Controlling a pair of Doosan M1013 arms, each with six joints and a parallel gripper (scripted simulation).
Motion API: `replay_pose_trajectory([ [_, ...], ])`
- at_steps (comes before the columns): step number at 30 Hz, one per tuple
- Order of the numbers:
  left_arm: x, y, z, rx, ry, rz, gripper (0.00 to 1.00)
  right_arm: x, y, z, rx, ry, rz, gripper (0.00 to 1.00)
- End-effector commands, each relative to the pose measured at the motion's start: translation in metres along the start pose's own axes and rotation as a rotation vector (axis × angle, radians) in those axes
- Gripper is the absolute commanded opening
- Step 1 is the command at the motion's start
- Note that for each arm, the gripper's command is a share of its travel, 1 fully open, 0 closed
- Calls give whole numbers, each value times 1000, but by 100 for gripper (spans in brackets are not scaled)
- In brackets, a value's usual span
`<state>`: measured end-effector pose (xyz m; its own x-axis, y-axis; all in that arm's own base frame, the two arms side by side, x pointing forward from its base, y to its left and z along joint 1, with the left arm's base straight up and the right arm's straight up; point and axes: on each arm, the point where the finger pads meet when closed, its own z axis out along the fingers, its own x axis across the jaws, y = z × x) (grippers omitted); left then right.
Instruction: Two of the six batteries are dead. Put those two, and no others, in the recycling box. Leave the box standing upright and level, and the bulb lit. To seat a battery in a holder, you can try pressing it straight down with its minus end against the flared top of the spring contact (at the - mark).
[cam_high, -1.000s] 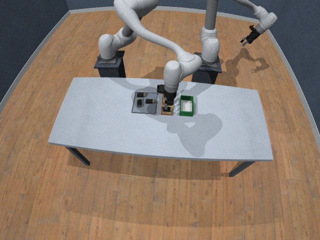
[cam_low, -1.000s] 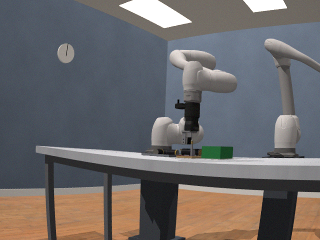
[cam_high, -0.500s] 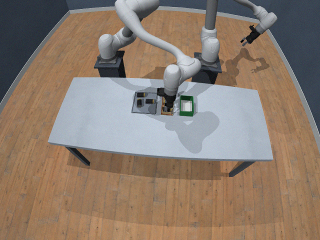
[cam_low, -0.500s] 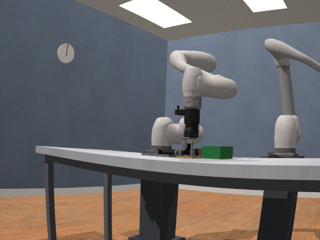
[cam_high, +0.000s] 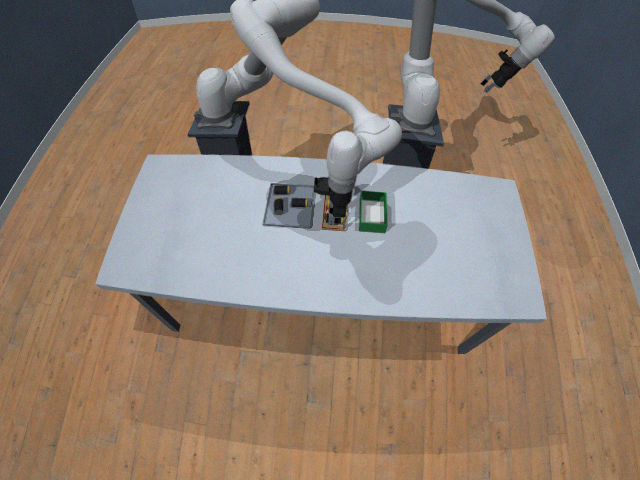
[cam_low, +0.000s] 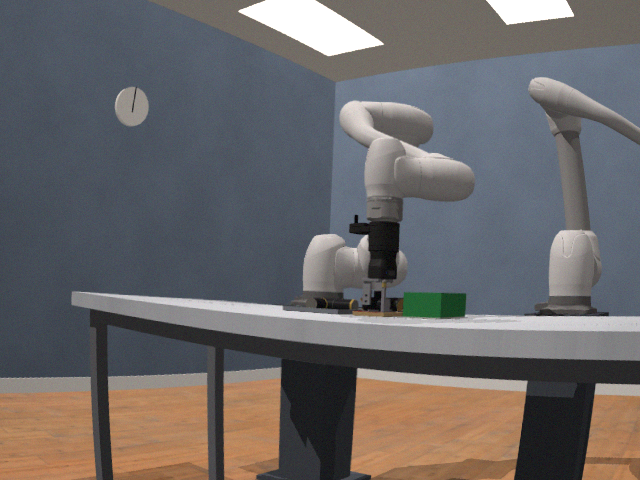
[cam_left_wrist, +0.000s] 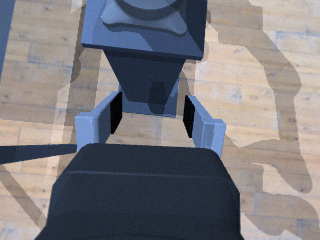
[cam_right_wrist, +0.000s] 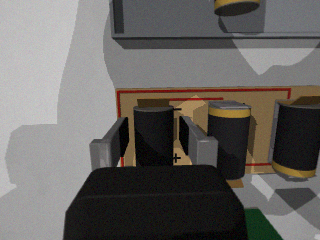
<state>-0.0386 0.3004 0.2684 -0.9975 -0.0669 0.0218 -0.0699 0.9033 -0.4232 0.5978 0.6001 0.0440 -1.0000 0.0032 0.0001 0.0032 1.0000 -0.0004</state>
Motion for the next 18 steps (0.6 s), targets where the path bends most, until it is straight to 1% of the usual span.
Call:
replay_pose_trajectory([
  [1,0,0,-1,-1,1,0,100,-1,1,-2,-3,-2,0,90],
  [2,0,0,-1,-1,1,0,100,-1,1,-2,-3,-2,0,90],
  [3,0,0,-1,-1,1,0,100,-1,1,-2,-3,-2,0,57],
  [18,0,0,-1,-1,1,0,100,-1,1,-2,-3,-2,0,57],
])
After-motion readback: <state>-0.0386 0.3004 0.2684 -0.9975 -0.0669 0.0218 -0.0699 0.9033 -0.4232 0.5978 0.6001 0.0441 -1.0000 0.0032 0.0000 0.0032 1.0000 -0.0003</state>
